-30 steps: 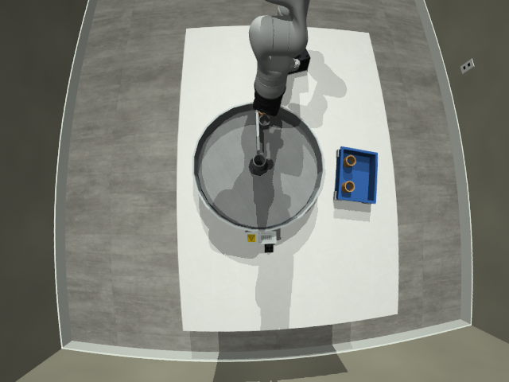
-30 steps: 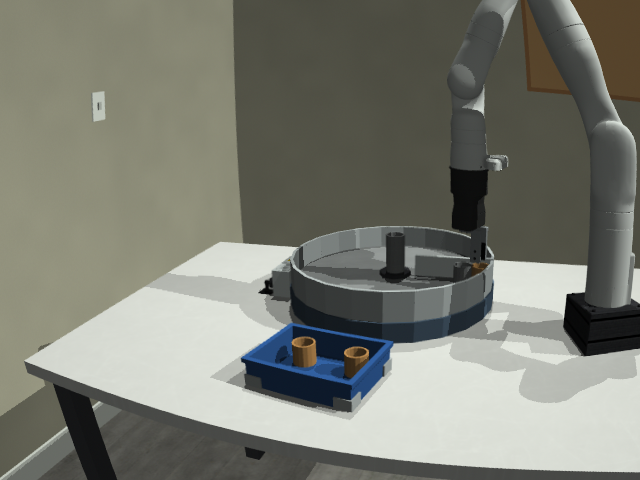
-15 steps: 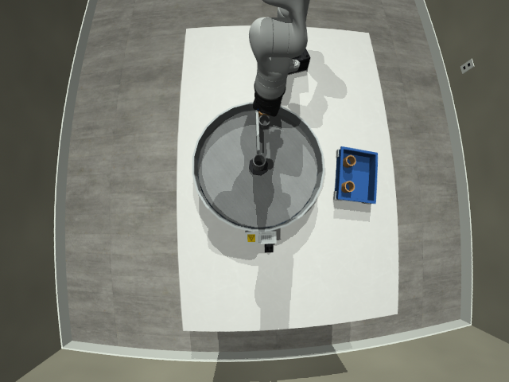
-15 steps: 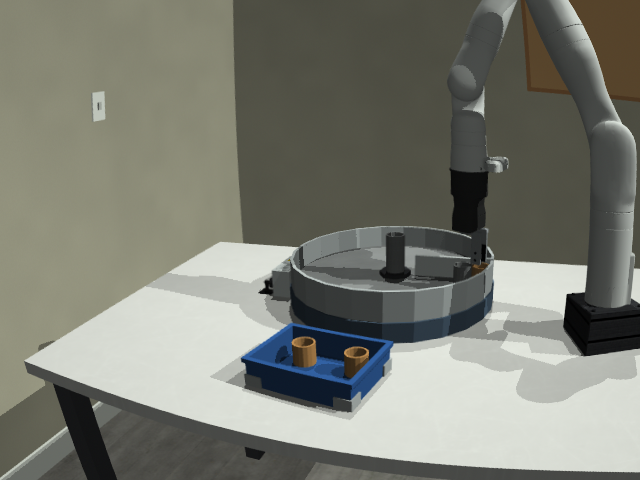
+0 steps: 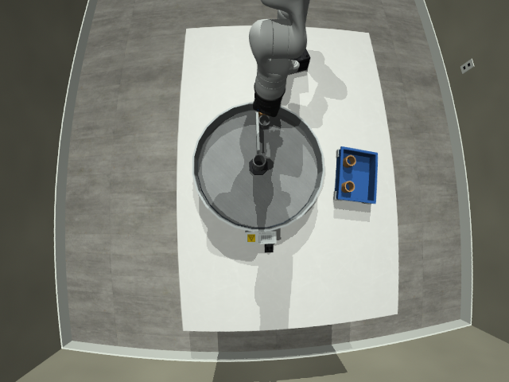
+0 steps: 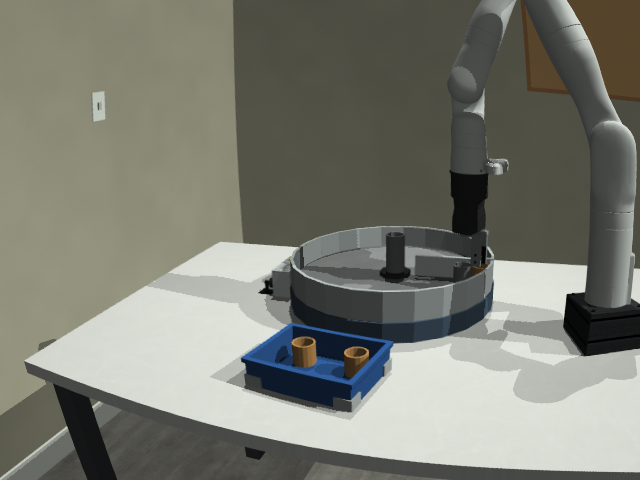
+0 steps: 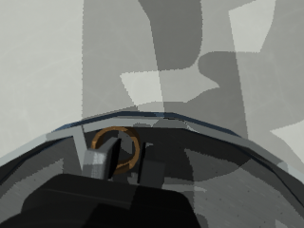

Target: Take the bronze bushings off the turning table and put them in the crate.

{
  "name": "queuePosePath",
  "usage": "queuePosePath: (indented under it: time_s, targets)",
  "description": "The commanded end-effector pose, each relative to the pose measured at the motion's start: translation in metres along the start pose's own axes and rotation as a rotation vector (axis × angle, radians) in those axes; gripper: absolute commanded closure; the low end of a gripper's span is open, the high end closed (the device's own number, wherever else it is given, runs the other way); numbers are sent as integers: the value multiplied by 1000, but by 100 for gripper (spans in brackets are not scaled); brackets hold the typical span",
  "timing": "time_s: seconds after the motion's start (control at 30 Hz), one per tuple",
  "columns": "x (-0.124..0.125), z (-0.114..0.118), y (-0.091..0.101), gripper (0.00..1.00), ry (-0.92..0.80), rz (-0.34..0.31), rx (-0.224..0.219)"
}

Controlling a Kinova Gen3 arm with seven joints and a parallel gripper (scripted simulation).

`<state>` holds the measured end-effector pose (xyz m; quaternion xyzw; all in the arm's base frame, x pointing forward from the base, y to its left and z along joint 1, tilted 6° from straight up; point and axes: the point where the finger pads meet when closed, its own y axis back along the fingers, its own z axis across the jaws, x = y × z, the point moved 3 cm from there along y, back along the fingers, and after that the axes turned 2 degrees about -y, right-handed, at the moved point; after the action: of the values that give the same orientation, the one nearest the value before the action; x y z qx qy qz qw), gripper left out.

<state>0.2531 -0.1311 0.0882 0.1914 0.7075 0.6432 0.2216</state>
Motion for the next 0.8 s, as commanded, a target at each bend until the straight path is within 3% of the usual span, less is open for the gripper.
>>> queuePosePath:
  time_s: [0.0,0.77]
  targets:
    - [0,0,0,55,0,-1,0]
    - [0,0,-9,55,0,-1,0]
